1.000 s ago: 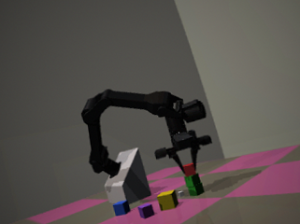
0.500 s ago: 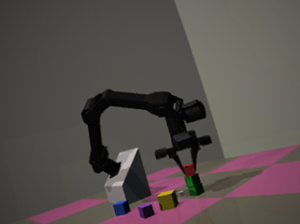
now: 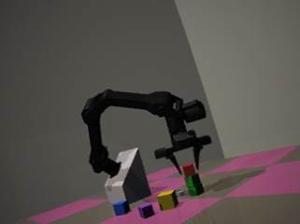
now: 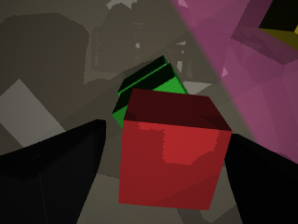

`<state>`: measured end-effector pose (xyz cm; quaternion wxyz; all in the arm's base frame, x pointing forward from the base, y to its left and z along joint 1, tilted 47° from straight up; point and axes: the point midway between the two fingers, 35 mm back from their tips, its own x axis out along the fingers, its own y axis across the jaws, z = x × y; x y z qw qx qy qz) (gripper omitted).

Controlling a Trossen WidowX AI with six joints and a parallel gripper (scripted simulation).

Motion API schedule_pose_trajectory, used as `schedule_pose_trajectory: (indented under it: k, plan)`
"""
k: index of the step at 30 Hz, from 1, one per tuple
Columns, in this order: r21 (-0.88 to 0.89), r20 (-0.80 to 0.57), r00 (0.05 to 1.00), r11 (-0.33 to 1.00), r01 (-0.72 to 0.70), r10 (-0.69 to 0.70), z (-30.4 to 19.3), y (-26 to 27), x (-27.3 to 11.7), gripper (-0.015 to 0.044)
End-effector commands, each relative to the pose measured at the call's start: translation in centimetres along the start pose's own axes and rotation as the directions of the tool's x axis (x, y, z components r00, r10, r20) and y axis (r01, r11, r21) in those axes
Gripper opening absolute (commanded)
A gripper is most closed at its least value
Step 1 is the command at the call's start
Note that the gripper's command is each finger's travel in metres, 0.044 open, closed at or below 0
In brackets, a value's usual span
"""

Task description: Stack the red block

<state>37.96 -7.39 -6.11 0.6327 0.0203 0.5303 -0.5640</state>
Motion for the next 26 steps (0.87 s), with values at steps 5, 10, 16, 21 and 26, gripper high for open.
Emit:
schedule_pose_trajectory:
  k: [5,10,16,21,26]
  plan:
    - [0.0,0.001,1.0,1.0,-0.001,0.001,-0.01,0.02,0.02,0.044]
    - [0.0,0.001,1.0,1.0,-0.001,0.001,-0.01,0.02,0.02,0.044]
    - [0.0,0.001,1.0,1.0,-0.001,0.001,-0.01,0.02,0.02,0.044]
    - [0.0,0.001,1.0,1.0,-0.001,0.001,-0.01,0.02,0.02,0.044]
    - [0.0,0.001,1.0,1.0,-0.001,0.001,-0.01,0.02,0.02,0.044]
